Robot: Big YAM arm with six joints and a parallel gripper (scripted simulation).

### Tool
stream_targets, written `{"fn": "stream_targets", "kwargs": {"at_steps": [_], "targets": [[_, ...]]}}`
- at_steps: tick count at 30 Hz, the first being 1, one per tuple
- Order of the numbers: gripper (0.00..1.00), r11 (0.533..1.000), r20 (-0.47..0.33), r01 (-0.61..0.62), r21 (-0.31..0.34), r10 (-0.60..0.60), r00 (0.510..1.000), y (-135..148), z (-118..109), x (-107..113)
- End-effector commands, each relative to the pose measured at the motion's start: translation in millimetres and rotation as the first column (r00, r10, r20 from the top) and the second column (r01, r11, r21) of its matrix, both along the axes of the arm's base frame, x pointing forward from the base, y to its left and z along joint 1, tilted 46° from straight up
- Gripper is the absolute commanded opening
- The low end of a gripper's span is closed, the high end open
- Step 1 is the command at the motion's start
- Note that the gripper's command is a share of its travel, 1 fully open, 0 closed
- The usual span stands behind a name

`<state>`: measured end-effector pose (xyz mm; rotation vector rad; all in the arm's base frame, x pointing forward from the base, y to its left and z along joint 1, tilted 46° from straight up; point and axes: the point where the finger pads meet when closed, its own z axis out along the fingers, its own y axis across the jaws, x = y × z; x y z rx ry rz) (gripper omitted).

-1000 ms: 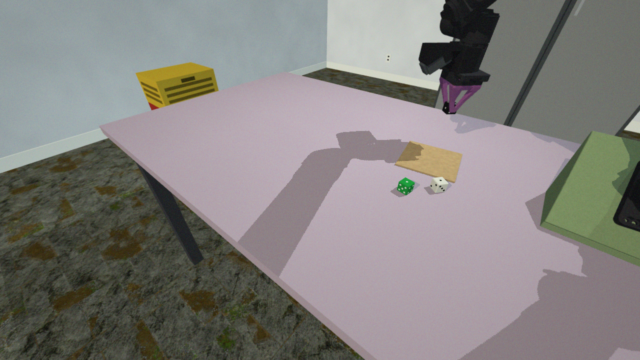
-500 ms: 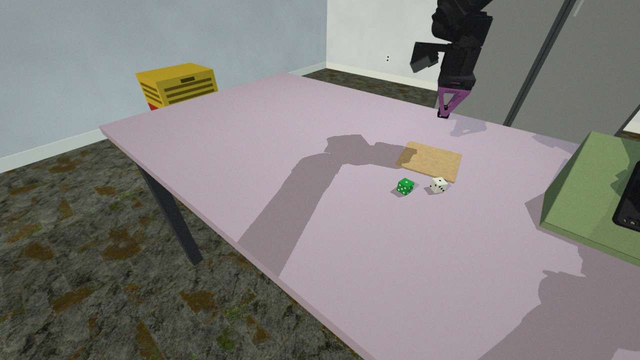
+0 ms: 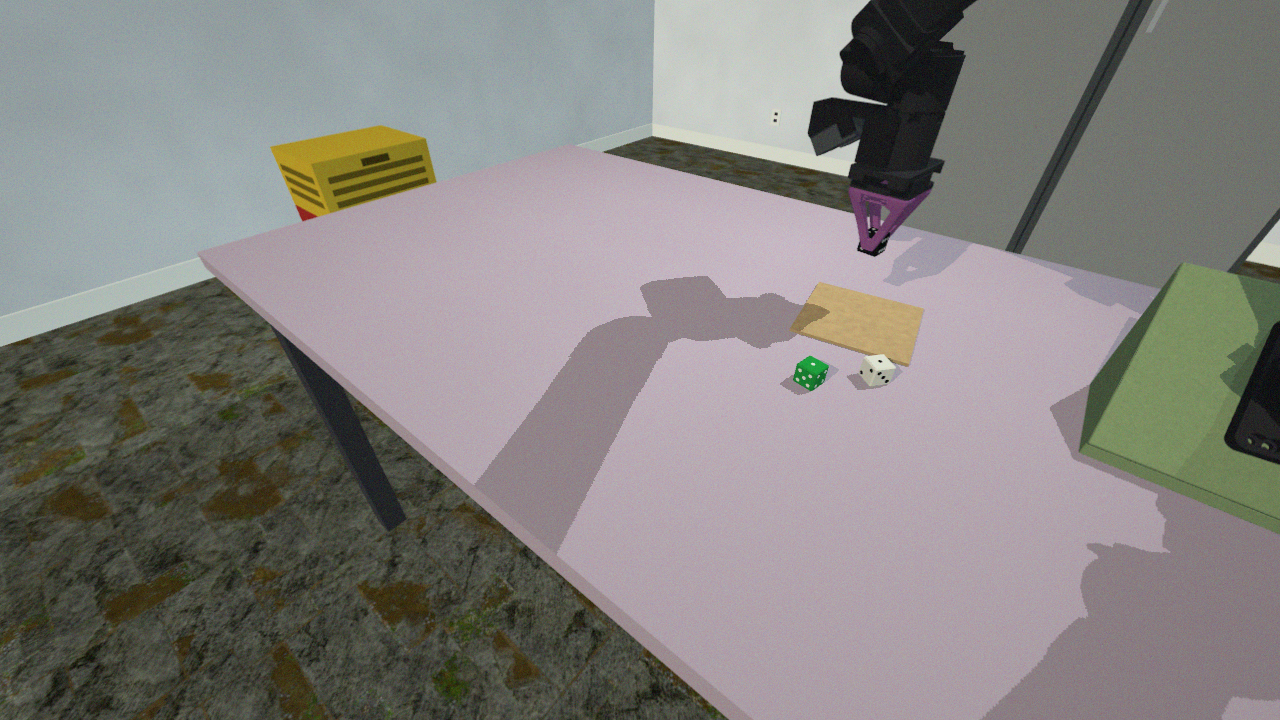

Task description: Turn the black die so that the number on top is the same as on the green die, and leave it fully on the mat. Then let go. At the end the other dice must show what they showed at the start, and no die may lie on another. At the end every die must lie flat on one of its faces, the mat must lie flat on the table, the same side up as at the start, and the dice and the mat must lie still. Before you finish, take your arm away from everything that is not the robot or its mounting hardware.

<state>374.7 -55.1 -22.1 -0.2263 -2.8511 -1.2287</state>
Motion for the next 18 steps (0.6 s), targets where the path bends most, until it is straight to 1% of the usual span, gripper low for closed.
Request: {"fn": "stream_targets", "kwargs": {"at_steps": [1,2,4,5,8,10,13,15,18], "targets": [[0.21,0.988,-0.121,0.151,-0.030,-0.153,0.981,0.6,12.8,0.2],[0.21,0.987,-0.127,0.156,-0.031,-0.159,0.979,1.0,13.1,0.2],[0.21,0.976,-0.186,0.213,-0.036,-0.216,0.958,4.9,16.2,0.6],[0.21,0.975,-0.191,0.218,-0.037,-0.221,0.956,5.2,16.5,0.7],[0.21,0.959,-0.257,0.280,-0.048,-0.283,0.924,9.6,20.0,1.0],[0.21,0.959,-0.257,0.280,-0.048,-0.283,0.924,9.6,20.0,1.0],[0.21,0.949,-0.288,0.311,-0.056,-0.313,0.905,11.8,21.7,1.1],[0.21,0.947,-0.310,0.317,-0.055,-0.318,0.896,13.2,17.2,-0.6],[0.21,0.946,-0.312,0.318,-0.056,-0.319,0.895,13.4,16.7,-0.8]]}}
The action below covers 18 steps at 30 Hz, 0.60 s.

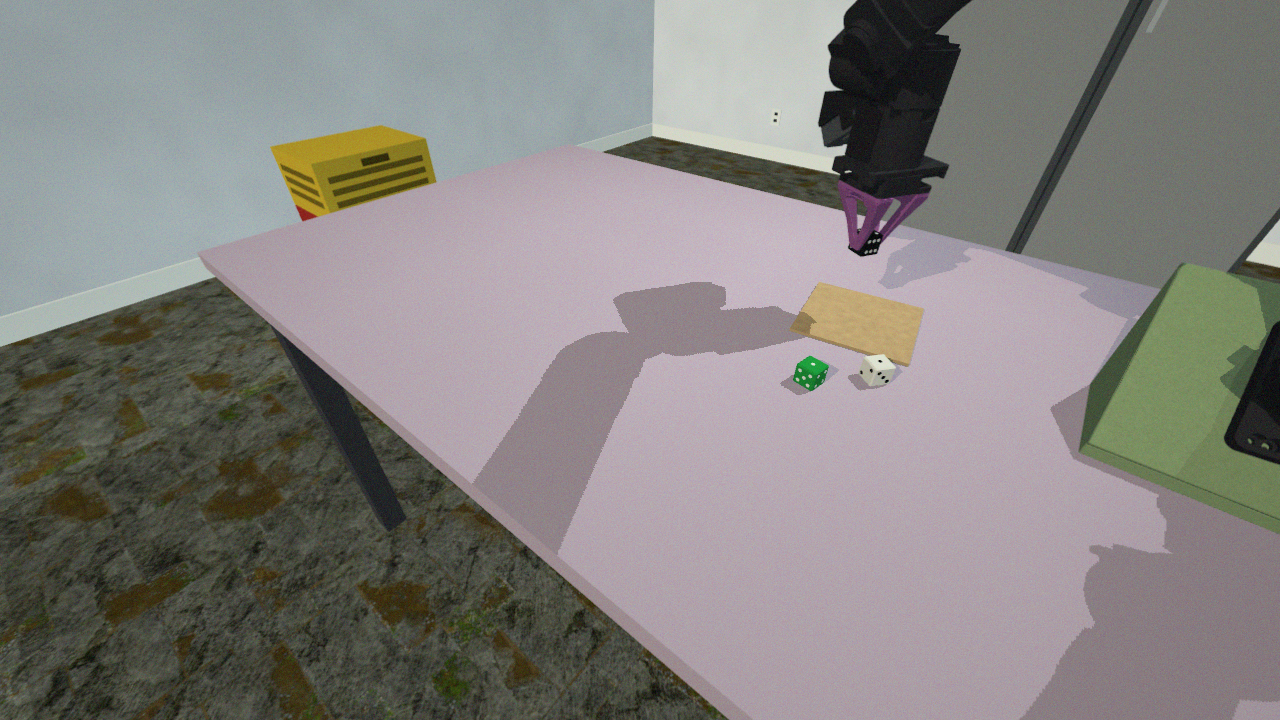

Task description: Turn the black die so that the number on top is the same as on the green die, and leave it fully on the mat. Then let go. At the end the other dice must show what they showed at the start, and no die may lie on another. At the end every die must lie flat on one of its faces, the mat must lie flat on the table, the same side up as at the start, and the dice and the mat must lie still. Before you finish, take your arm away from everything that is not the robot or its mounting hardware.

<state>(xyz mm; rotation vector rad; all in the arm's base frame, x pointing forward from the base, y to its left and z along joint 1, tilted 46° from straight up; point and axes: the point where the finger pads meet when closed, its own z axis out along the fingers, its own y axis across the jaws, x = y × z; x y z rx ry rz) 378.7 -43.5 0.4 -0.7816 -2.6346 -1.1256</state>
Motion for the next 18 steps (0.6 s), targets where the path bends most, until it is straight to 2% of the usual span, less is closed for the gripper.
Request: {"fn": "stream_targets", "kwargs": {"at_steps": [1,7,9,12,15,16,18], "targets": [[0.21,0.999,-0.030,0.034,-0.006,-0.035,0.999,1.3,-3.3,-3.9],[0.21,0.992,0.048,0.106,-0.074,-0.103,0.994,-0.2,-0.6,-2.7],[0.21,0.992,0.048,0.106,-0.074,-0.103,0.994,-0.2,-0.6,-2.7],[0.21,0.971,0.135,0.196,-0.136,-0.178,0.975,-0.6,-0.1,-2.1],[0.21,0.928,0.251,0.313,-0.202,-0.260,0.932,-0.9,0.5,-1.6],[0.21,0.927,0.253,0.315,-0.203,-0.261,0.932,-0.9,0.5,-1.6],[0.21,0.886,0.335,0.398,-0.238,-0.310,0.890,-1.0,1.2,-1.3]]}}
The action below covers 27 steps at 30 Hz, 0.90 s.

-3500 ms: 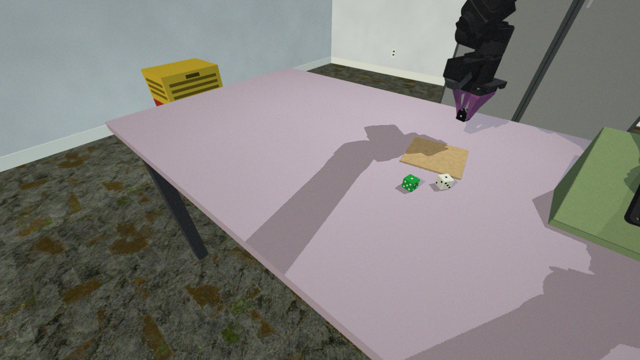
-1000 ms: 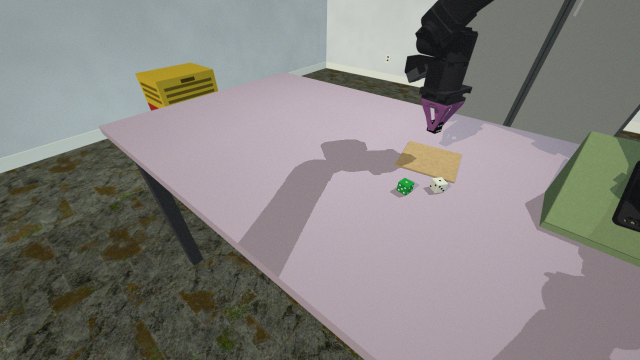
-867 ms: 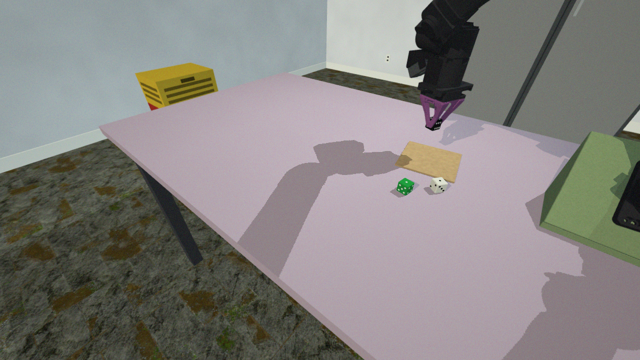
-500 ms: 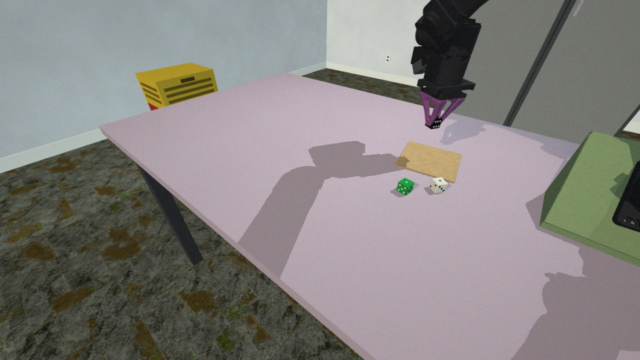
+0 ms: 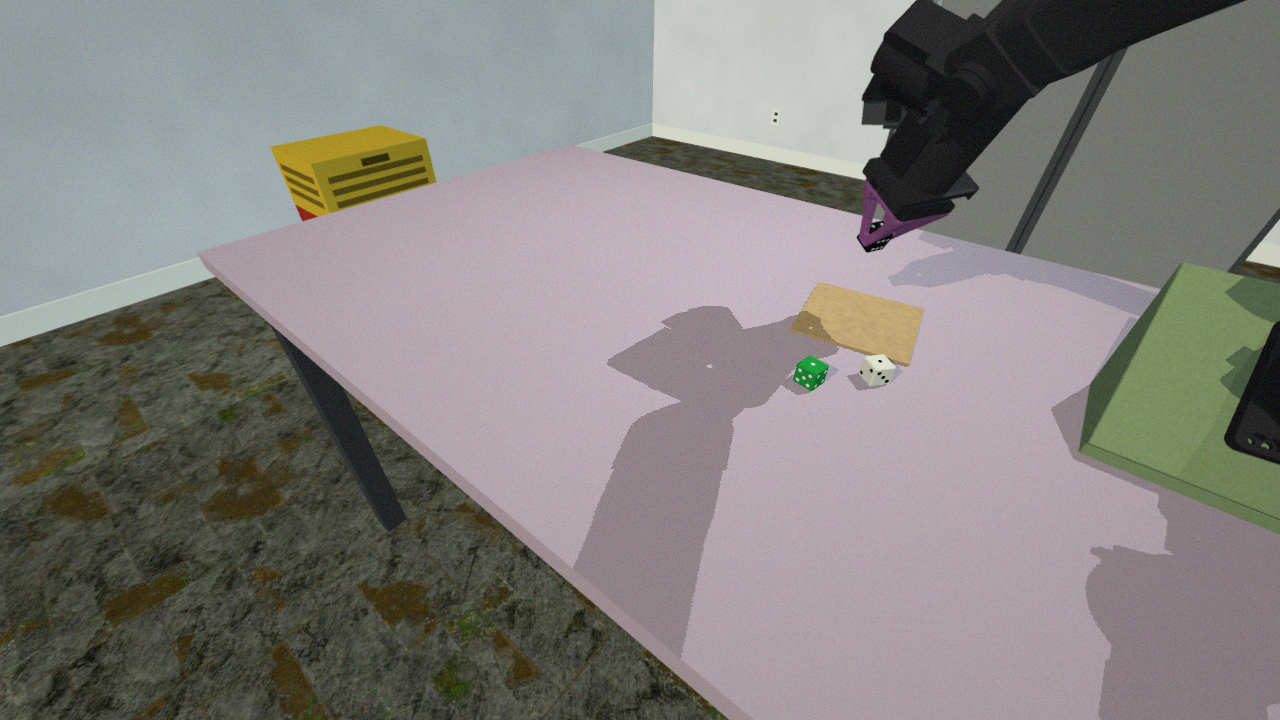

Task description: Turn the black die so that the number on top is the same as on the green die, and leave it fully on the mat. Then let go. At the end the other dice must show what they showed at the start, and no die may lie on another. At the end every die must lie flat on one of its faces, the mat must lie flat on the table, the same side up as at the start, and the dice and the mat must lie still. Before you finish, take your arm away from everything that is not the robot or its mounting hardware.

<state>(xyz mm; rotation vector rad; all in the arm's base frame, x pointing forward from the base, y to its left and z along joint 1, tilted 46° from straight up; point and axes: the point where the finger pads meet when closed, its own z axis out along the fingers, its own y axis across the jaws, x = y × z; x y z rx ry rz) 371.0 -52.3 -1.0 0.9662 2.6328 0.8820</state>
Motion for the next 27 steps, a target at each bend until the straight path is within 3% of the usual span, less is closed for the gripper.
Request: {"fn": "stream_targets", "kwargs": {"at_steps": [1,6,9,14,27], "targets": [[0.21,0.990,0.072,0.137,-0.042,-0.134,0.988,7.9,2.8,6.4],[0.21,0.943,0.238,0.301,-0.141,-0.262,0.935,8.1,4.4,6.1],[0.21,0.929,0.249,0.332,-0.164,-0.286,0.925,9.1,-5.1,2.9],[0.21,0.867,0.373,0.449,-0.215,-0.353,0.858,9.3,-4.3,2.1],[0.21,0.853,0.397,0.473,-0.221,-0.365,0.842,11.3,-5.6,1.6]]}}
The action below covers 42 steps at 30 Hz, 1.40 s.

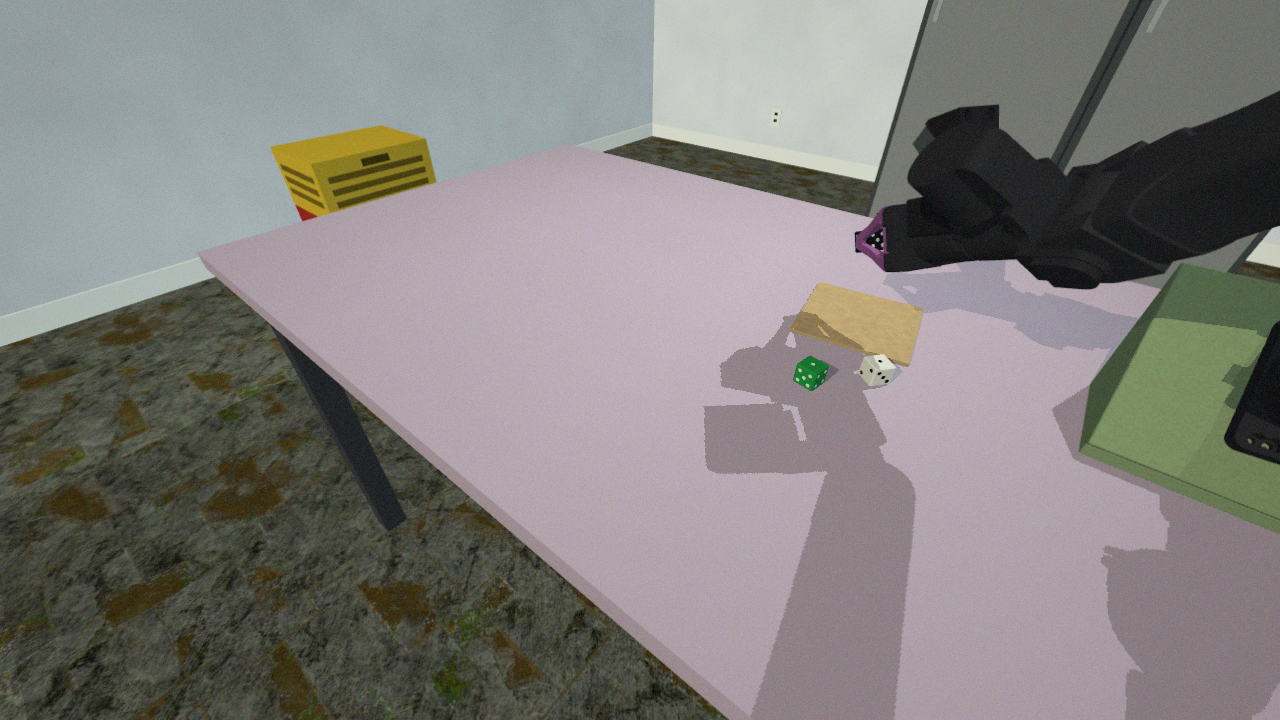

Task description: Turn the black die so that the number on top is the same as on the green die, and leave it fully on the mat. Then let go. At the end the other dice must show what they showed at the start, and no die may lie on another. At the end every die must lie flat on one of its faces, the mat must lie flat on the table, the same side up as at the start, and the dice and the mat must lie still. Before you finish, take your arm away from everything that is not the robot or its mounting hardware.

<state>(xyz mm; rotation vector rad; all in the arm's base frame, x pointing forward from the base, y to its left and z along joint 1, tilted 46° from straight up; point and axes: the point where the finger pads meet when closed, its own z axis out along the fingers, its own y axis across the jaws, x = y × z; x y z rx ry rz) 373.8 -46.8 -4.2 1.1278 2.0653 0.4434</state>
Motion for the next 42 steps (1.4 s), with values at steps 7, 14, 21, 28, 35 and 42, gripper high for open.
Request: {"fn": "stream_targets", "kwargs": {"at_steps": [7,14,21,28,35,42], "targets": [[0.21,1.000,0.008,0.001,0.008,-0.001,1.000,17.7,-14.4,-1.4],[0.21,1.000,0.006,0.001,0.008,-0.001,1.000,33.3,-29.9,-1.7],[0.21,1.000,0.004,0.001,0.009,-0.001,1.000,47.2,-43.8,-1.9],[0.21,1.000,0.013,0.000,0.010,-0.001,1.000,55.5,-49.8,3.1],[0.21,1.000,0.032,-0.004,0.007,0.004,0.999,56.5,-43.5,6.8],[0.21,1.000,0.032,-0.004,0.007,0.004,0.999,56.5,-43.5,6.8]]}}
